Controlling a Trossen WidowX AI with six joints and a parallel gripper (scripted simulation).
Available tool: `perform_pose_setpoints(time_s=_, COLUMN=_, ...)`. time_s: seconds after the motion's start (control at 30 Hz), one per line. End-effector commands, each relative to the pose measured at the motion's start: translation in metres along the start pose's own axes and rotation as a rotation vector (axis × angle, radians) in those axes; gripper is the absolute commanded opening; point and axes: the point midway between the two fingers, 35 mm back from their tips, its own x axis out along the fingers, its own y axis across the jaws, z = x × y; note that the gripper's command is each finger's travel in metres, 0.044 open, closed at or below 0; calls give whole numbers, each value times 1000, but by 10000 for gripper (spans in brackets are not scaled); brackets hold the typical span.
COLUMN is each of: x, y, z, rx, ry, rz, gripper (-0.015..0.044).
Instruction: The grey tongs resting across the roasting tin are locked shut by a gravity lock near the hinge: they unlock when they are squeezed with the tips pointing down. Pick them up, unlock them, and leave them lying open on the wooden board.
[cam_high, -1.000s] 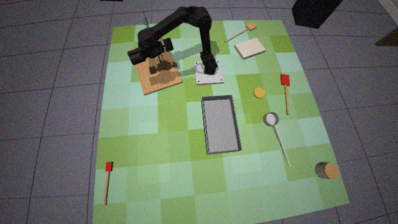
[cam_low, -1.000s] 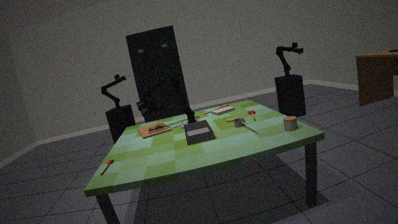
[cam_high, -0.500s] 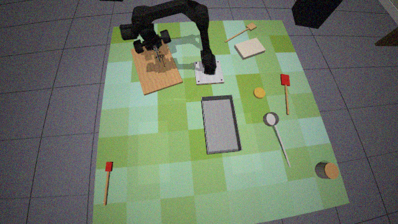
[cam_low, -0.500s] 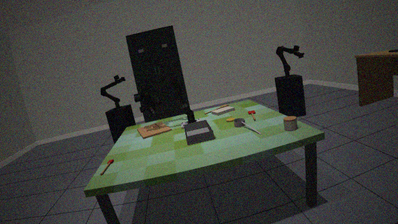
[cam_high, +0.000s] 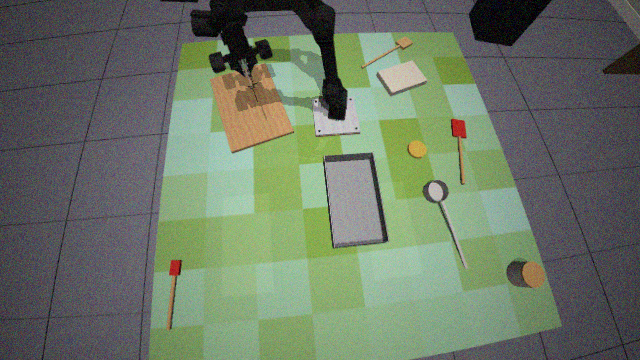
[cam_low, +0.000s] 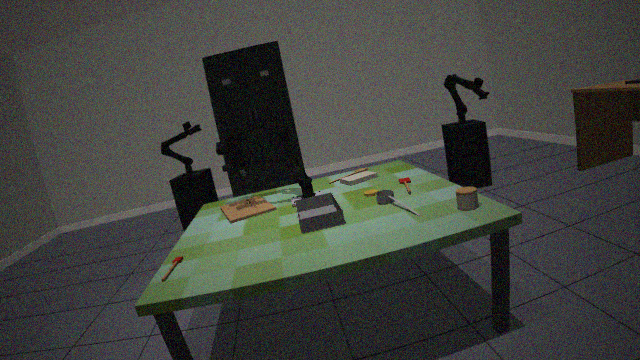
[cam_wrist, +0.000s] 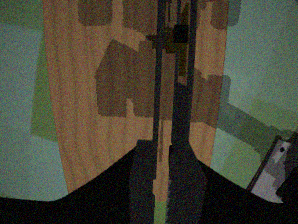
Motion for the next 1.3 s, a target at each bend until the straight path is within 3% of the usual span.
perform_pose_setpoints(time_s=0.0, x=-3, y=1, z=0, rx=-8, ry=5, rz=11, gripper=-150)
perform_pose_setpoints(time_s=1.27, x=53, y=7, z=3, rx=-9, ry=4, rz=9, gripper=-150)
